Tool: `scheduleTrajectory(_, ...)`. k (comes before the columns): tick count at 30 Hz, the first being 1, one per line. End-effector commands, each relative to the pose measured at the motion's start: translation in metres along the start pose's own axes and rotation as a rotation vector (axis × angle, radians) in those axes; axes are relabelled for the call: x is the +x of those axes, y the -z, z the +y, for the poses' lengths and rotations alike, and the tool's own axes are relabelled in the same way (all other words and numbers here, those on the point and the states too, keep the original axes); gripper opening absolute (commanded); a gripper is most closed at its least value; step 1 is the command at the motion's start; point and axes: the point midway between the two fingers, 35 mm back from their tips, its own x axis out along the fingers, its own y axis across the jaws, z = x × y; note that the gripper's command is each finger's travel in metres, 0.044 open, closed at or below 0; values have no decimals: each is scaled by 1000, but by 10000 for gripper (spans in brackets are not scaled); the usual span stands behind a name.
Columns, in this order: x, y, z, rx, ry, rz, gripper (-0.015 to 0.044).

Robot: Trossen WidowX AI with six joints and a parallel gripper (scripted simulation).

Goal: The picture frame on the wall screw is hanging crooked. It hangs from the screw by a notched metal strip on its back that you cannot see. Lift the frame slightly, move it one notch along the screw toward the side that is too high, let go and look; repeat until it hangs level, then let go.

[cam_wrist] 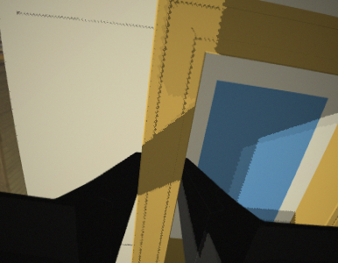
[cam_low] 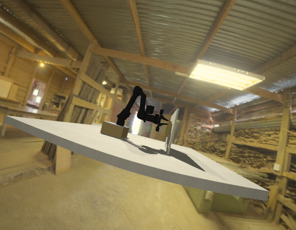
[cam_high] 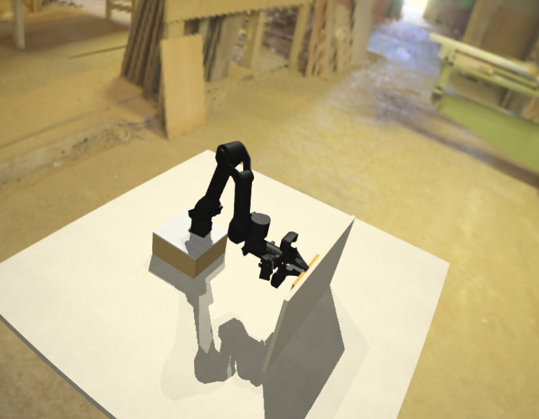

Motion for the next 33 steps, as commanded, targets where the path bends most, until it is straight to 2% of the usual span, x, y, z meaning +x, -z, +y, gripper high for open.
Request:
scheduleTrajectory(1, 0, 0, 0, -28, 2, -2, 0)
scheduleTrajectory(3, 0, 0, 0, -34, 2, -2, 0)
scheduleTrajectory(13, 0, 0, 0, -18, 0, 0, 260)
scheduleTrajectory(18, -8, -1, 0, 7, 2, -1, 260)
scheduleTrajectory(26, -98, 1, -7, 289, 17, -8, 260)
scheduleTrajectory(33, -102, -8, 1, 274, 23, -18, 260)
